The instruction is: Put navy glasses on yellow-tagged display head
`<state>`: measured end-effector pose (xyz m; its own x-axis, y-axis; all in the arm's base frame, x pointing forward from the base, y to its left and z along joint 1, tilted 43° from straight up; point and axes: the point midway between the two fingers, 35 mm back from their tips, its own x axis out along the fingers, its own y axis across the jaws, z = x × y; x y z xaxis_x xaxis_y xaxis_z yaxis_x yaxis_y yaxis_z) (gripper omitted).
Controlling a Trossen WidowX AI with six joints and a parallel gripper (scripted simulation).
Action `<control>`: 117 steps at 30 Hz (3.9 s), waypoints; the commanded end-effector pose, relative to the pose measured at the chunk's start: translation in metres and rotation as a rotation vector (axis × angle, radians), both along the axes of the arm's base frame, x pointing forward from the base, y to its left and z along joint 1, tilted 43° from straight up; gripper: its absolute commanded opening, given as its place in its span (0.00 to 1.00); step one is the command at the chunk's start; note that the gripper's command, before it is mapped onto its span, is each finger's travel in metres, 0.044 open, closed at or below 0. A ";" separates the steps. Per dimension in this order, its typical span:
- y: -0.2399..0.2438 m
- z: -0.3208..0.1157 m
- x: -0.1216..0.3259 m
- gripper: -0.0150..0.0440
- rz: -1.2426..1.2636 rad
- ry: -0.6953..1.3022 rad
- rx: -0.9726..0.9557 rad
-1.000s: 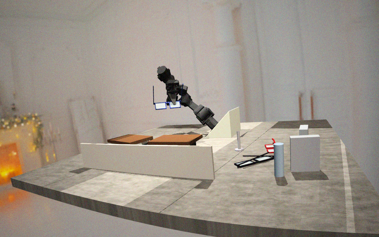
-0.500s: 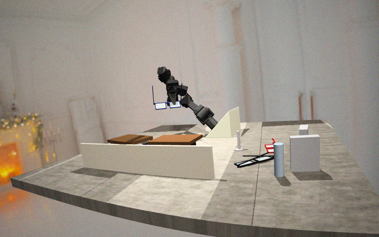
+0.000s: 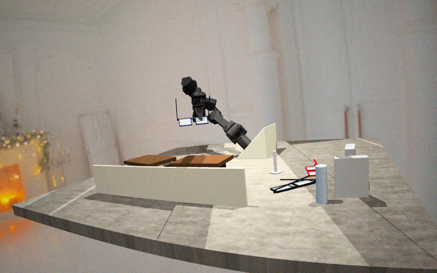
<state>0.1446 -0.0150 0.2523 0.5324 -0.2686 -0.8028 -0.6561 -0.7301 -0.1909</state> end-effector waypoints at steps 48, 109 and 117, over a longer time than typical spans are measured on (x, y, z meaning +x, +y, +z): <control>0.061 -0.079 0.095 0.25 -0.491 0.186 0.000; 0.088 -0.230 0.122 0.25 -0.921 0.131 -0.210; 0.083 -0.237 0.121 0.25 -0.921 0.130 -0.210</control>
<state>0.2659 0.0710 0.0183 -0.0513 -0.6788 -0.7326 -0.9970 0.0780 -0.0025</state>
